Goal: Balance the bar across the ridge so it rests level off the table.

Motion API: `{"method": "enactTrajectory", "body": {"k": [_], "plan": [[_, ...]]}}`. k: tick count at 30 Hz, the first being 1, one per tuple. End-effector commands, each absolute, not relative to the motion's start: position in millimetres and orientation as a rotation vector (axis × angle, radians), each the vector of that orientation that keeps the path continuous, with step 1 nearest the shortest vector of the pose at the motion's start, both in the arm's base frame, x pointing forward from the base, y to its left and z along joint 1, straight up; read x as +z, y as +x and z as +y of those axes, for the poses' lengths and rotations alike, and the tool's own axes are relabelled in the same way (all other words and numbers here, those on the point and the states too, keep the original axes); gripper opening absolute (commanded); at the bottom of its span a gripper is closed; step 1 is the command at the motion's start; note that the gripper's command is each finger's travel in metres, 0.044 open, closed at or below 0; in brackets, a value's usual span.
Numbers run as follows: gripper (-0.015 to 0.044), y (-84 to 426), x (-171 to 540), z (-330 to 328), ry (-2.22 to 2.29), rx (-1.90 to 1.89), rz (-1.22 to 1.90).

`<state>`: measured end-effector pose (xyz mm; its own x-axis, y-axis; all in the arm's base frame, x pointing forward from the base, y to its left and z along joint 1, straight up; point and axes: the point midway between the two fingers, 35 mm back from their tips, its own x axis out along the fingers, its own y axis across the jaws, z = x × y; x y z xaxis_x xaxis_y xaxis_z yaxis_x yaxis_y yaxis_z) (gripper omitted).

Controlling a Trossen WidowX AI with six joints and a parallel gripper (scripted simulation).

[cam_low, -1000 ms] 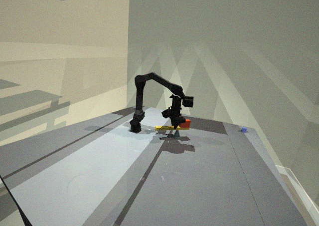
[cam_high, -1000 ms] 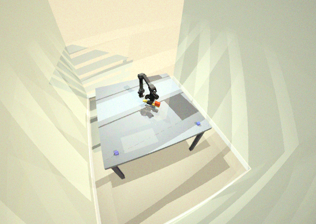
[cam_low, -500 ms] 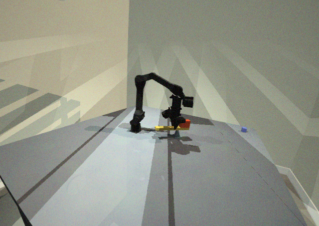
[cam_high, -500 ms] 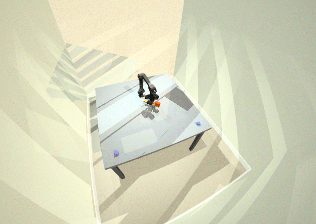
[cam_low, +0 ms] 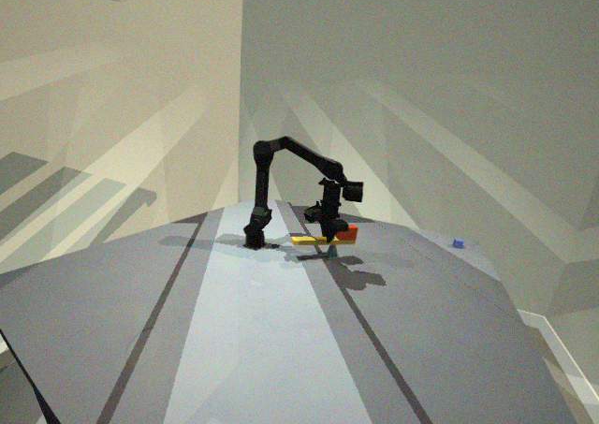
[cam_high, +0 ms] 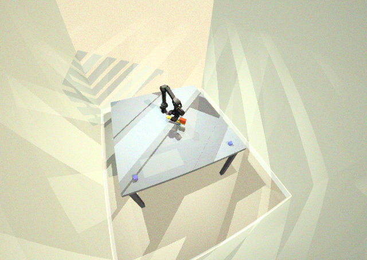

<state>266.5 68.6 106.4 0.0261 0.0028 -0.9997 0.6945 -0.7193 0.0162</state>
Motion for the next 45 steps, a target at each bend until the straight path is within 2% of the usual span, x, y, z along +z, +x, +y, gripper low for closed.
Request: {"method": "enactTrajectory", "body": {"k": [1, 45], "plan": [[0.0, 266.8, 105.8, 69.4, 1.801, -1.747, 0.707], [0.0, 267.0, 102.1, 69.5, 1.801, -1.747, 0.707]]}}
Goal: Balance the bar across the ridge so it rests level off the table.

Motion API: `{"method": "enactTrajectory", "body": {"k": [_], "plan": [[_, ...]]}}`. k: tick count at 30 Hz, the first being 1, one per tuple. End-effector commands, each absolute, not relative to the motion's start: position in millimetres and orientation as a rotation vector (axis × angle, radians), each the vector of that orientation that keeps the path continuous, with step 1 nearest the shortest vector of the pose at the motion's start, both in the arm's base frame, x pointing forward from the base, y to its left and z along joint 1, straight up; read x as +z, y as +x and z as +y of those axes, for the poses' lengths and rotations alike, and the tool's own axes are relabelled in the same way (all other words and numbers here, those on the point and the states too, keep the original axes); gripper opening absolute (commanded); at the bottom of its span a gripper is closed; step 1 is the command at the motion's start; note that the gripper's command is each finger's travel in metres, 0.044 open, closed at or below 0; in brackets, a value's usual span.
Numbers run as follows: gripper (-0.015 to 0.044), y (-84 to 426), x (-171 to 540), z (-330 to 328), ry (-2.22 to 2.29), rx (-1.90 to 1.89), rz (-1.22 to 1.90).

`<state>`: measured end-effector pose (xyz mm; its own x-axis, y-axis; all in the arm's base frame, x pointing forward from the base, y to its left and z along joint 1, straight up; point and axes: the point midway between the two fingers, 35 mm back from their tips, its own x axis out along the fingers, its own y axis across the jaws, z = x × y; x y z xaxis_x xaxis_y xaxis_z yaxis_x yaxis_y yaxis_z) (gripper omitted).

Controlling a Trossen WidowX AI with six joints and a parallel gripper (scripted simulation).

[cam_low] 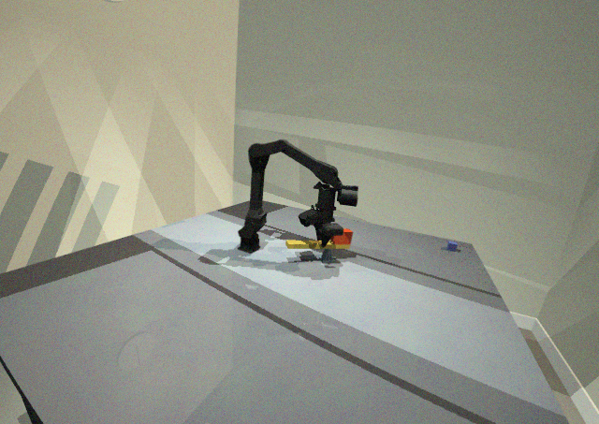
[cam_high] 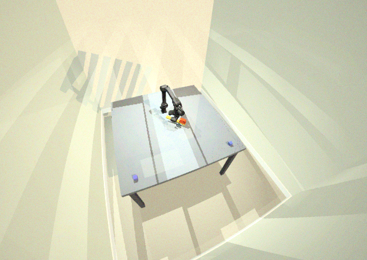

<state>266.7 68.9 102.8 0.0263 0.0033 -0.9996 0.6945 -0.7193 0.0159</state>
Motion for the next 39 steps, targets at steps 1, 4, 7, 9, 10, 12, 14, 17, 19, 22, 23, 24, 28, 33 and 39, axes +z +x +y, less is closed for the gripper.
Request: {"method": "enactTrajectory", "body": {"k": [1, 4, 7, 9, 10, 12, 14, 17, 19, 22, 23, 24, 28, 33, 39], "plan": [[0.0, 266.9, 102.0, 69.5, 1.801, -1.747, 0.707], [0.0, 266.9, 101.8, 69.5, 1.801, -1.747, 0.707], [0.0, 266.8, 101.5, 69.5, 1.801, -1.747, 0.707], [0.0, 266.8, 101.4, 69.5, 1.801, -1.747, 0.707], [0.0, 266.7, 101.3, 69.5, 1.801, -1.747, 0.707], [0.0, 266.7, 101.1, 69.5, 1.801, -1.747, 0.707], [0.0, 266.7, 100.9, 69.5, 1.801, -1.747, 0.707], [0.0, 266.6, 100.7, 69.4, 1.801, -1.747, 0.707], [0.0, 266.6, 100.4, 69.4, 1.801, -1.747, 0.707], [0.0, 266.6, 100.3, 69.4, 1.801, -1.747, 0.707], [0.0, 266.5, 100.1, 69.4, 1.801, -1.747, 0.707], [0.0, 266.5, 100.1, 69.4, 1.801, -1.747, 0.707], [0.0, 266.5, 99.8, 69.4, 1.801, -1.747, 0.707], [0.0, 266.4, 99.3, 69.3, 1.801, -1.747, 0.707], [0.0, 266.3, 98.8, 69.3, 1.801, -1.747, 0.707]]}}
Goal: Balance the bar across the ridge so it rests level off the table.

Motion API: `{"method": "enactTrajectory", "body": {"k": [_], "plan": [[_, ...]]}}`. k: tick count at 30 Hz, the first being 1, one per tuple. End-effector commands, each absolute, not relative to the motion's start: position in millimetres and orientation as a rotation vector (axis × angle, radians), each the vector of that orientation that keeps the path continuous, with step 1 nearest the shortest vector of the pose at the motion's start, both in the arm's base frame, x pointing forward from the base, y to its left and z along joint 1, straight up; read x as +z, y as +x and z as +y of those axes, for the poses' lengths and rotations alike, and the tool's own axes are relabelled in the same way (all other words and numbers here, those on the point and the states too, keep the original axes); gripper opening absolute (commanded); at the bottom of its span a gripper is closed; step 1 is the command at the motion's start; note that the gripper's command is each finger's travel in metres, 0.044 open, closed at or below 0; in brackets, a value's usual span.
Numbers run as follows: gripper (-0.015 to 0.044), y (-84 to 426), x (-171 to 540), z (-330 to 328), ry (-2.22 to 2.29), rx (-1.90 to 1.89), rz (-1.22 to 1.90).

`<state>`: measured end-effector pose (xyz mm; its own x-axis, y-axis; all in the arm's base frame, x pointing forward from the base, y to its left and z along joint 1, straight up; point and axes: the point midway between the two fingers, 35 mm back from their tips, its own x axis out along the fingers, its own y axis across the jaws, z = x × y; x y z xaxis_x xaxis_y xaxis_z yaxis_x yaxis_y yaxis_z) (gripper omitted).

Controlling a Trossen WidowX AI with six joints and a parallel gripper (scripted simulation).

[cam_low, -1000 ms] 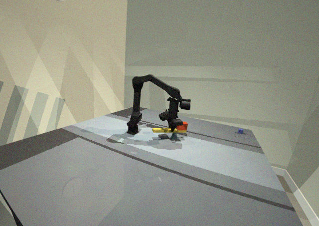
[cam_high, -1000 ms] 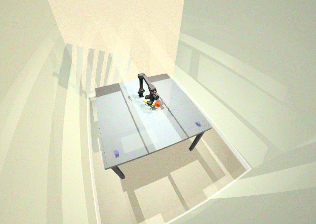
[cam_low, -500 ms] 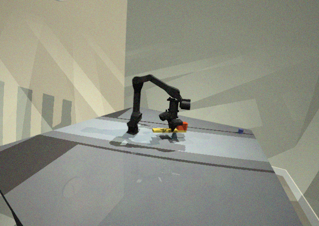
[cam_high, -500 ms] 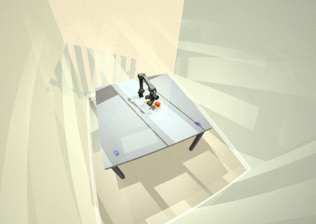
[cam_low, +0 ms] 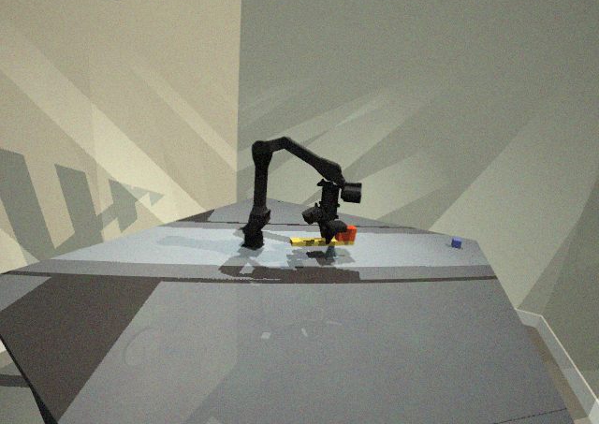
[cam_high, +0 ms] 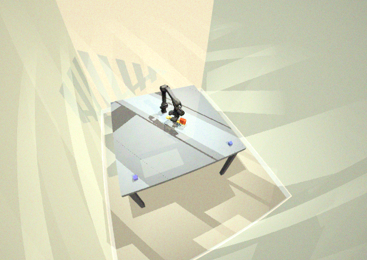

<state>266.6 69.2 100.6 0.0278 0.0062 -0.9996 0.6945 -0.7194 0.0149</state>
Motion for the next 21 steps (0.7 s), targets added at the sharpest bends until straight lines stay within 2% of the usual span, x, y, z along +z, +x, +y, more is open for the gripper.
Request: {"method": "enactTrajectory", "body": {"k": [1, 21], "plan": [[0.0, 266.3, 98.8, 69.3, 1.801, -1.747, 0.707], [0.0, 266.0, 97.1, 69.1, 1.801, -1.748, 0.707]]}}
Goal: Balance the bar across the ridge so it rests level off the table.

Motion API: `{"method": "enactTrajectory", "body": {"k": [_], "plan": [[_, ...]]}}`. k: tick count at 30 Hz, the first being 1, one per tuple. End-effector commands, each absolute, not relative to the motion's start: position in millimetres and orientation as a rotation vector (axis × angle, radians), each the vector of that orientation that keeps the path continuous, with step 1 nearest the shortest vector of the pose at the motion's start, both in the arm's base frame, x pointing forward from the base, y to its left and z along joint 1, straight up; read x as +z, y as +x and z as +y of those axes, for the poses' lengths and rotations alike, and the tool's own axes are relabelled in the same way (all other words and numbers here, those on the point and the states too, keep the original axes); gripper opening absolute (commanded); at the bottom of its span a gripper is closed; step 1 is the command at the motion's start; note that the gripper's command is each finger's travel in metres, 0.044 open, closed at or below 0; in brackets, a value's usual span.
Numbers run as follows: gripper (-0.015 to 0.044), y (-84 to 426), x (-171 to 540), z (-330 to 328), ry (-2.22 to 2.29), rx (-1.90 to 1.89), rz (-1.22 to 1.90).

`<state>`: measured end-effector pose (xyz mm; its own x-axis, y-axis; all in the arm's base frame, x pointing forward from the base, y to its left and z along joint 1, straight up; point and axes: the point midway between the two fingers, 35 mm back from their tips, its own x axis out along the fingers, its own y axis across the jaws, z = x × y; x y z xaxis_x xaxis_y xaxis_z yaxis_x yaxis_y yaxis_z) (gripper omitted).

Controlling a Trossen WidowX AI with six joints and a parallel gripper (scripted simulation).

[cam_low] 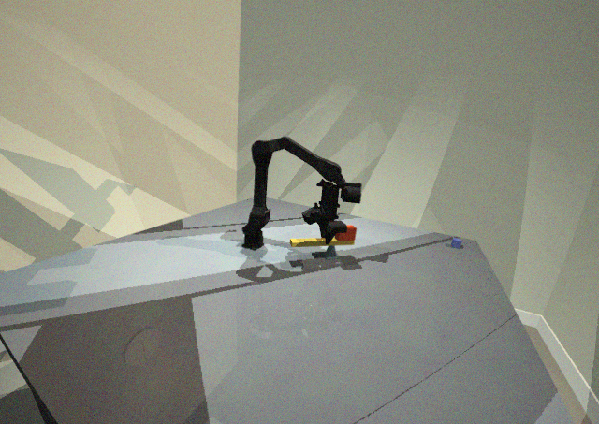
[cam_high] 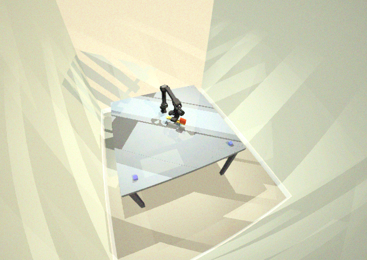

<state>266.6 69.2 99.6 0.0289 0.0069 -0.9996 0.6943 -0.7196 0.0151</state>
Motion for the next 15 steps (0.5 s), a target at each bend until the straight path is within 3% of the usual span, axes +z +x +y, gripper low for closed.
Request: {"method": "enactTrajectory", "body": {"k": [1, 15], "plan": [[0.0, 266.0, 97.0, 69.1, 1.801, -1.748, 0.707], [0.0, 265.8, 95.7, 69.0, 1.8, -1.748, 0.707]]}}
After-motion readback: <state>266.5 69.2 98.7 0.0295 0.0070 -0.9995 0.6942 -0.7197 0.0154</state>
